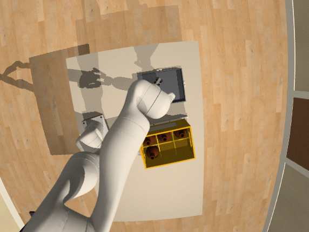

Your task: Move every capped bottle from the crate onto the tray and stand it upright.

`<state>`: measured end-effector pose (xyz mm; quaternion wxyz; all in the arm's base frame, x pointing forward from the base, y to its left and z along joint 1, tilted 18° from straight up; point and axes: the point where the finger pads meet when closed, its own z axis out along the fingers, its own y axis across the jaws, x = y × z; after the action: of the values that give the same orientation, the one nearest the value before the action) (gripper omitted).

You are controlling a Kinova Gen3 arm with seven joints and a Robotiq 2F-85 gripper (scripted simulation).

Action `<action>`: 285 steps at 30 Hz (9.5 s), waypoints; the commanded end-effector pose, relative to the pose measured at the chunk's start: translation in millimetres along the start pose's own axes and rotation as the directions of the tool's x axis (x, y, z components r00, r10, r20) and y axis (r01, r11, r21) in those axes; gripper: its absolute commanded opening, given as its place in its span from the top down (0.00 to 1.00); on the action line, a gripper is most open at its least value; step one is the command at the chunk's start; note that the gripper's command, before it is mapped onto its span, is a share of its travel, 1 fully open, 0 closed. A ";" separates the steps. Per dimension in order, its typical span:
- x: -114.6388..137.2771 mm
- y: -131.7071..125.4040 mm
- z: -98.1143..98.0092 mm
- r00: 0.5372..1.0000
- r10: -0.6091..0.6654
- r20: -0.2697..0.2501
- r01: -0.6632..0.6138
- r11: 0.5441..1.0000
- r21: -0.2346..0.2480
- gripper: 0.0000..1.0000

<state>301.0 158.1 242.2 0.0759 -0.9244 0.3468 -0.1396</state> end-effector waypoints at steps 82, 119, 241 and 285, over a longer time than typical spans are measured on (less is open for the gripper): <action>-0.4 0.3 40.8 1.000 -0.001 0.004 0.001 1.000 -0.009 1.00; -0.2 0.1 40.9 1.000 -0.001 0.004 0.001 1.000 -0.008 0.00; 0.8 -1.6 -95.0 1.000 -0.002 0.009 0.002 1.000 -0.020 0.00; 0.8 -1.6 -95.0 1.000 -0.002 0.009 0.002 1.000 -0.020 0.00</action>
<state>273.0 154.4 332.4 0.0675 -0.9261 0.3470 -0.1316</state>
